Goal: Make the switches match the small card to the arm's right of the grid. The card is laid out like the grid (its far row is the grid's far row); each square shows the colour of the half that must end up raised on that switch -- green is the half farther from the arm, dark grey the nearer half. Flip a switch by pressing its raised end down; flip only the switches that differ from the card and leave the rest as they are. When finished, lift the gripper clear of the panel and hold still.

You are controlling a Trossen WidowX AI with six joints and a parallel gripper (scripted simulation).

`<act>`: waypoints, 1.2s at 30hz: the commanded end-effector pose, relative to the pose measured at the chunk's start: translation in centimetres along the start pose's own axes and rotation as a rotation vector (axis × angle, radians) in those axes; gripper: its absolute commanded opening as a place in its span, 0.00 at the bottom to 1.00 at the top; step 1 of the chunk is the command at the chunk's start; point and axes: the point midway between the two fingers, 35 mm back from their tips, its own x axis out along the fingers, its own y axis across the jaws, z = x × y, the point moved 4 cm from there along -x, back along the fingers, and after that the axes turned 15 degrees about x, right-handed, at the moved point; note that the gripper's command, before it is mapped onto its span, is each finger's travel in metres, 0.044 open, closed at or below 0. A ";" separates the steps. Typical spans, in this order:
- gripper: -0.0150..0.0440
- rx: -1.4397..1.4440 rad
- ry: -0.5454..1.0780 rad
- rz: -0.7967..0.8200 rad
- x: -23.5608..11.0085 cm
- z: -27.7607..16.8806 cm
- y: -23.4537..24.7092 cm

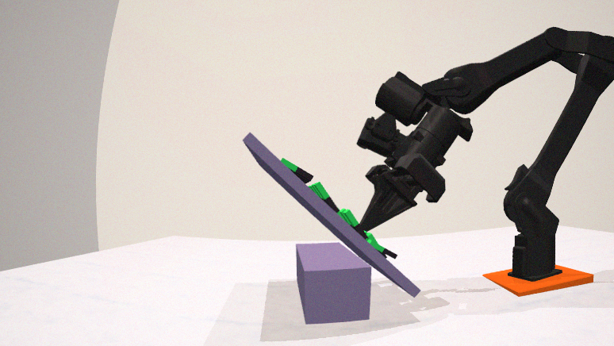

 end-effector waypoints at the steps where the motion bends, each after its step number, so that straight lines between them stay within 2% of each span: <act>1: 0.25 0.003 0.000 -0.005 0.1 0.0 -0.1; 36: 0.25 0.003 -0.001 -0.005 0.5 0.0 -0.1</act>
